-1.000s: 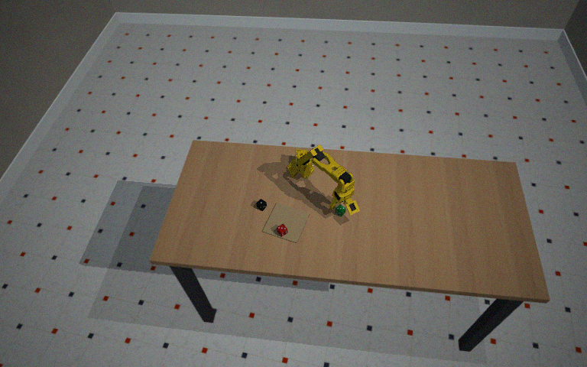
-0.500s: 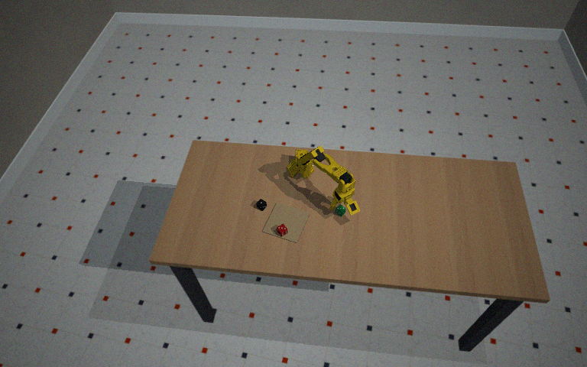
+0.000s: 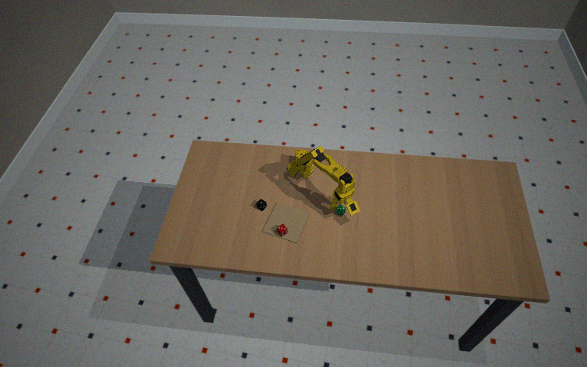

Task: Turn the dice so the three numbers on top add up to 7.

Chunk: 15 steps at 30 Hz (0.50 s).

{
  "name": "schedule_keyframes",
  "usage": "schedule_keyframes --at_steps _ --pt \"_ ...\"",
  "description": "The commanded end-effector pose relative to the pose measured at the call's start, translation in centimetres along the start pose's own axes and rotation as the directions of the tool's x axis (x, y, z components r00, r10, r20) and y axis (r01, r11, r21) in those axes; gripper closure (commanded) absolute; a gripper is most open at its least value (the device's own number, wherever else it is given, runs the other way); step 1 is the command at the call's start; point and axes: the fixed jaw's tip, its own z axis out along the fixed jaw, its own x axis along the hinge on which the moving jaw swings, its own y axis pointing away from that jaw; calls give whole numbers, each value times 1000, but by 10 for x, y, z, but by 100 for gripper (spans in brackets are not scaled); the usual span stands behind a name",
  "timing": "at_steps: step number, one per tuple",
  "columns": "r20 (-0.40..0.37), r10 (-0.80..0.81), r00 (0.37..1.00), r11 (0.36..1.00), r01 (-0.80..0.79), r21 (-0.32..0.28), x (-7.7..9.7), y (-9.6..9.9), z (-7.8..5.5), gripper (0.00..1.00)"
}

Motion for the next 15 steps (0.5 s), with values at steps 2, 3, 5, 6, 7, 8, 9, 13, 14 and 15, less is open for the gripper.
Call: schedule_keyframes --at_steps 2,3,5,6,7,8,9,13,14,15 --pt "8 -22 1000 1000 22 -2 1 2 -4 65" --pt "-1 -22 1000 1000 22 -1 2 2 -3 65" --pt "-19 -22 1000 1000 22 3 5 1 0 65" --pt "-19 -22 1000 1000 22 3 5 1 0 65" --pt "-19 -22 1000 1000 22 3 5 1 0 65" --pt "-30 -22 999 1000 22 6 6 1 1 65" --pt "-34 -22 999 1000 22 7 7 1 3 65" --pt "-35 -22 999 1000 22 7 6 1 10 65" --pt "-35 -22 999 1000 22 7 6 1 12 65" --pt "-36 -22 999 1000 22 7 6 1 14 65"
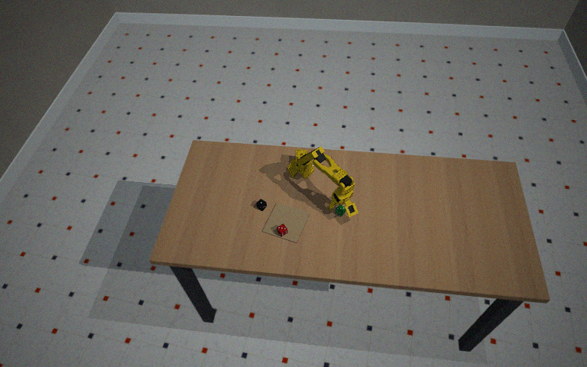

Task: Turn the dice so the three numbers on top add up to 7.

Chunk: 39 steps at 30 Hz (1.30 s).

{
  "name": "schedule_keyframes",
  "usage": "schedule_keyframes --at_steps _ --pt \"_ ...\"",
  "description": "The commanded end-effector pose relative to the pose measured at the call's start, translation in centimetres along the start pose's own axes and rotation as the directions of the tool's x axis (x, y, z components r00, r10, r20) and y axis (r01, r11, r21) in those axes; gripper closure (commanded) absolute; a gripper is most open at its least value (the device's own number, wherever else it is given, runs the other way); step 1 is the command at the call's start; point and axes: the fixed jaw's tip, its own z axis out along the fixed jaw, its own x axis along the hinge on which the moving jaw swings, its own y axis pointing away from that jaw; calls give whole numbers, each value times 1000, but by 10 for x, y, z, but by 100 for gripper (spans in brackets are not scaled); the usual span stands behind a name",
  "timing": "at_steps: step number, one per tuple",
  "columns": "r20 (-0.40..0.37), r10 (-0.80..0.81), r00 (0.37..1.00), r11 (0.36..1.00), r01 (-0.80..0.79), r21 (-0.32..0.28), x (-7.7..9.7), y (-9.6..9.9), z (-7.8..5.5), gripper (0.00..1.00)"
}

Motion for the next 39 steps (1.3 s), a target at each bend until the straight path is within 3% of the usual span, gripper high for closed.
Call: schedule_keyframes --at_steps 1,17,39 --pt "35 -21 999 1000 22 -8 -3 3 1 65" --pt "32 -22 999 1000 22 -7 -4 3 19 65" --pt "32 -22 999 1000 22 -7 -4 2 20 68"
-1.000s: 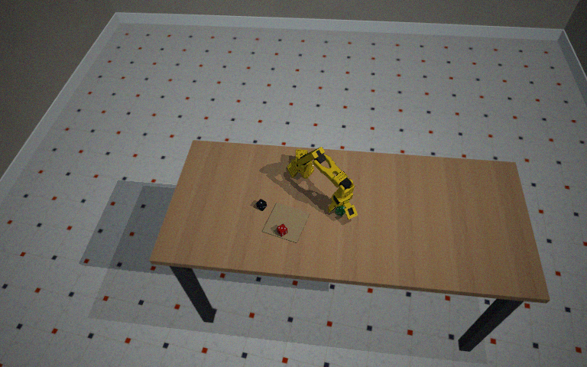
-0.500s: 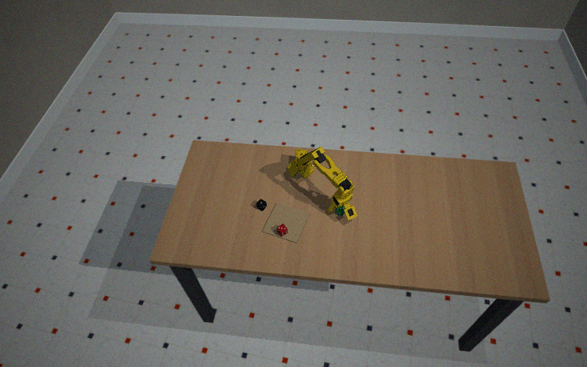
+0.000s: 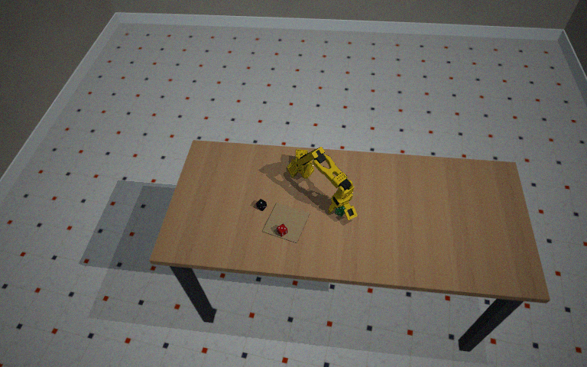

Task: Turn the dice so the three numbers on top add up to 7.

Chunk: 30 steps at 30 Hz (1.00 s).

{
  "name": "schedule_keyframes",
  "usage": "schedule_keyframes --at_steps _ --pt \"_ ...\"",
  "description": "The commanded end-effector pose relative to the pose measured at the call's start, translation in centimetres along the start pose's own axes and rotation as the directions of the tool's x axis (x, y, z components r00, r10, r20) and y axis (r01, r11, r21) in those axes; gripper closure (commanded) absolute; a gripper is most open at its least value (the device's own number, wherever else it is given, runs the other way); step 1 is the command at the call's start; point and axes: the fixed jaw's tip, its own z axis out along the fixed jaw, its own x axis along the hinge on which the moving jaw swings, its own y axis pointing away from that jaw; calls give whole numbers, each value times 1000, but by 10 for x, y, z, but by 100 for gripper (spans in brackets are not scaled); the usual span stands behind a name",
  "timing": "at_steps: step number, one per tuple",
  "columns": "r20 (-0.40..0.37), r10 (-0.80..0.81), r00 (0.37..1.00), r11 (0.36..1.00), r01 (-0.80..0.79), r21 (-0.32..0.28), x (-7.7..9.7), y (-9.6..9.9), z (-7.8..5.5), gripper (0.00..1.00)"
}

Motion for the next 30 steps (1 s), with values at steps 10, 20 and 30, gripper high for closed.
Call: schedule_keyframes --at_steps 10,20,30 --pt "30 -17 999 1000 17 -7 -3 -2 -3 73" --pt "29 -17 999 1000 17 -8 -3 -5 -3 80" --pt "29 -17 999 1000 17 -8 -3 -7 -3 84"
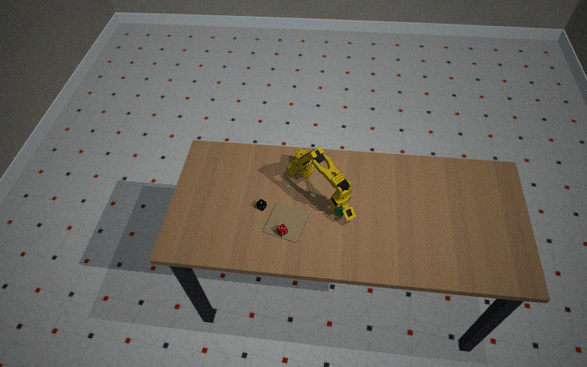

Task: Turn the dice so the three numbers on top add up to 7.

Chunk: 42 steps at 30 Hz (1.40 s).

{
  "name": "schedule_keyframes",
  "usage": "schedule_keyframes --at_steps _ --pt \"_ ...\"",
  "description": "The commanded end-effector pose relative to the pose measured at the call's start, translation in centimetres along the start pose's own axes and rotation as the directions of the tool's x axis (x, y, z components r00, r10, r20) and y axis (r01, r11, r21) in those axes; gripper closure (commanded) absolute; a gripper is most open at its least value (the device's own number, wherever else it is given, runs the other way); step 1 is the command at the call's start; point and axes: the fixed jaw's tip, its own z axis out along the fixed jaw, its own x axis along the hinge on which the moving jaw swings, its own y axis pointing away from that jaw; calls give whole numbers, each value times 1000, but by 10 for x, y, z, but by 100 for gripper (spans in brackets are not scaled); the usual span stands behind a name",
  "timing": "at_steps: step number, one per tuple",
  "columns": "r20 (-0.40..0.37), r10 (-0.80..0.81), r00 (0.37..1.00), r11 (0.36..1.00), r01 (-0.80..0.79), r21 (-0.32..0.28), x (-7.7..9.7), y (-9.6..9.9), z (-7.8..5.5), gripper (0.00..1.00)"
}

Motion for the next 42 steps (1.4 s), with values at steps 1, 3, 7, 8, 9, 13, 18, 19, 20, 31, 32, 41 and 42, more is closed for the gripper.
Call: schedule_keyframes --at_steps 1,3,7,8,9,13,18,19,20,31,32,41,42 --pt "21 -10 1000 1000 10 -9 -2 0 -2 84" --pt "21 -10 1000 1000 10 -9 -2 0 -2 84" --pt "21 -10 1000 1000 10 -9 -2 0 -2 84" --pt "21 -10 1000 1000 10 -9 -2 0 -2 84" --pt "21 -10 1000 1000 10 -9 -2 0 -2 84" --pt "21 -10 1000 1000 10 -9 -2 0 -2 87" --pt "21 -10 1000 1000 10 -9 -2 0 -2 97" --pt "21 -10 1000 1000 10 -9 -2 0 -2 98" --pt "21 -10 1000 1000 10 -9 -2 0 -2 99" --pt "26 -10 1000 1000 10 -10 -4 0 -5 100" --pt "28 -10 1000 1000 10 -10 -4 1 -6 100" --pt "61 -11 998 1000 12 -15 -10 5 -27 100" --pt "61 -11 998 1000 12 -15 -10 5 -27 100"
